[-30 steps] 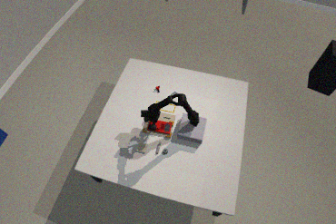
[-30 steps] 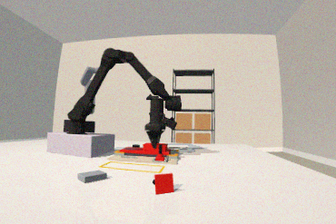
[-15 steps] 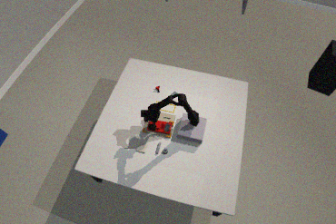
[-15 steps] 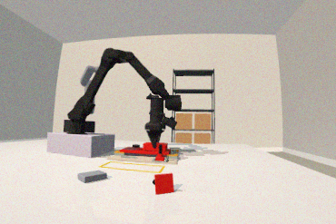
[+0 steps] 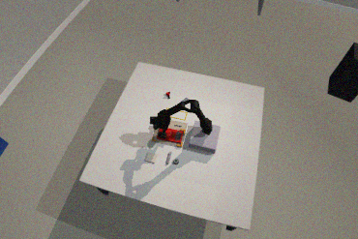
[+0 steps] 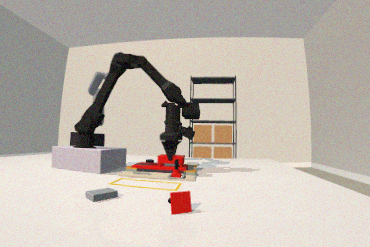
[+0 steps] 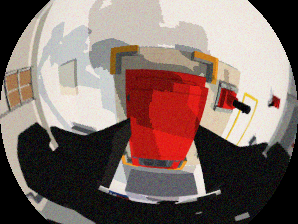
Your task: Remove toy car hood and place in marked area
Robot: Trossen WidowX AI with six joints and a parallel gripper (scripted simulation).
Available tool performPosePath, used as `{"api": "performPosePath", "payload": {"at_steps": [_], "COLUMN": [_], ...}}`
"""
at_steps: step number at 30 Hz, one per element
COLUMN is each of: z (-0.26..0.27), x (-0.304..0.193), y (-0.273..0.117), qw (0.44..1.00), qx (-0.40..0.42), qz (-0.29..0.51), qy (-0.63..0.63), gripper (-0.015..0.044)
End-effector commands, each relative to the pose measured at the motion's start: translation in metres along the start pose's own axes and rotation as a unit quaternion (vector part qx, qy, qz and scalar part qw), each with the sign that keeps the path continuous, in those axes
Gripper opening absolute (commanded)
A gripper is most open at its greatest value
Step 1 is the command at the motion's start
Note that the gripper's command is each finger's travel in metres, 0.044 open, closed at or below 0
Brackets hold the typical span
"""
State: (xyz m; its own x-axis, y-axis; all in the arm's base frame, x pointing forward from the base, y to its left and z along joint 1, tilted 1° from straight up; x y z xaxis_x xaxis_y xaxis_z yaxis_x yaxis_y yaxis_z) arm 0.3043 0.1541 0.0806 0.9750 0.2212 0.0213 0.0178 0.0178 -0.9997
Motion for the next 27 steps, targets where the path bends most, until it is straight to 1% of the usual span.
{"api": "performPosePath", "payload": {"at_steps": [1,19,27], "z": [0.0,0.0,0.0], "x": [0.0,0.0,0.001], "y": [-0.003,-0.016,-0.052], "qw": [1.0,1.0,1.0], "qx": [0.0,0.0,0.0], "qz": [0.0,0.0,0.0], "qy": [0.0,0.0,0.0], "gripper": [0.0,0.0,0.0]}}
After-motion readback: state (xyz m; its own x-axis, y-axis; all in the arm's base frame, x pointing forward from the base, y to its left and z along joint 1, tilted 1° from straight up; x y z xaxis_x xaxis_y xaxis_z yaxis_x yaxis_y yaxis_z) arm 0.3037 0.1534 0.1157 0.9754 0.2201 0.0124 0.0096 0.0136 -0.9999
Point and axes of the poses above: the point midway between the two fingers, 35 mm back from their tips, its own y axis out along the fingers, its own z axis across the jaws, x = y × z, the point moved 7 cm from there along -y, back along the fingers, and after that the axes turned 2 degrees about y, right-handed, at the moved point
